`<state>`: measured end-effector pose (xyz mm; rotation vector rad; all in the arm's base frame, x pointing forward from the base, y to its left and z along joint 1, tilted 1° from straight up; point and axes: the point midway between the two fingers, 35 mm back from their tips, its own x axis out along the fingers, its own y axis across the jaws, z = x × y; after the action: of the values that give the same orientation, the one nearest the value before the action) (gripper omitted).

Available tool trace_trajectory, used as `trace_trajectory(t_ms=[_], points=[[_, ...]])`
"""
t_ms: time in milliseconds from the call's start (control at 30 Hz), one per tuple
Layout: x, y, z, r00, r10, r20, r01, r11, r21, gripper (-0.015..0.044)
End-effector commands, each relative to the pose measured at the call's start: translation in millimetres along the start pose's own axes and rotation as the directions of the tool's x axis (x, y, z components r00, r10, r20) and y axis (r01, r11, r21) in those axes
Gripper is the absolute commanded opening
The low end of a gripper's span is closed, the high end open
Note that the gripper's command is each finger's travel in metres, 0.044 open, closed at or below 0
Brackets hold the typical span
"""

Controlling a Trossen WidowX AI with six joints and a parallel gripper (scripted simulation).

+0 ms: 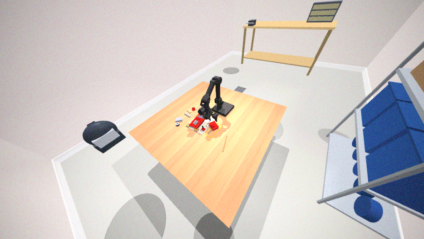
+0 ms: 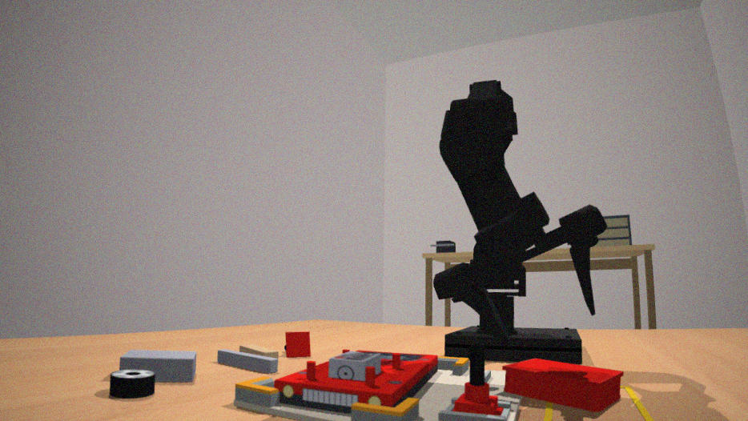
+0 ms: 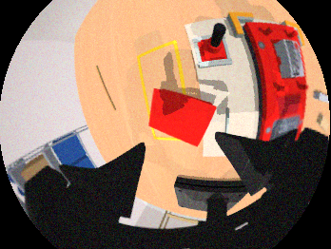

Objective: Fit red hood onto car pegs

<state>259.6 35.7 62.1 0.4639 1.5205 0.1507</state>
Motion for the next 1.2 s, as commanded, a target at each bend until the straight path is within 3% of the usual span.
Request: trace_trajectory(t_ms=[0, 100, 1167], points=[[-11, 26, 15, 0.949, -0.314, 0.012, 0.176, 0.499, -0.849, 0.0440], [-13, 32, 17, 0.931, -0.364, 0.025, 0.156, 0.337, -0.928, 0.0440], [0, 27, 18, 0.931, -0.364, 0.025, 0.156, 0.337, -0.928, 0.0440]])
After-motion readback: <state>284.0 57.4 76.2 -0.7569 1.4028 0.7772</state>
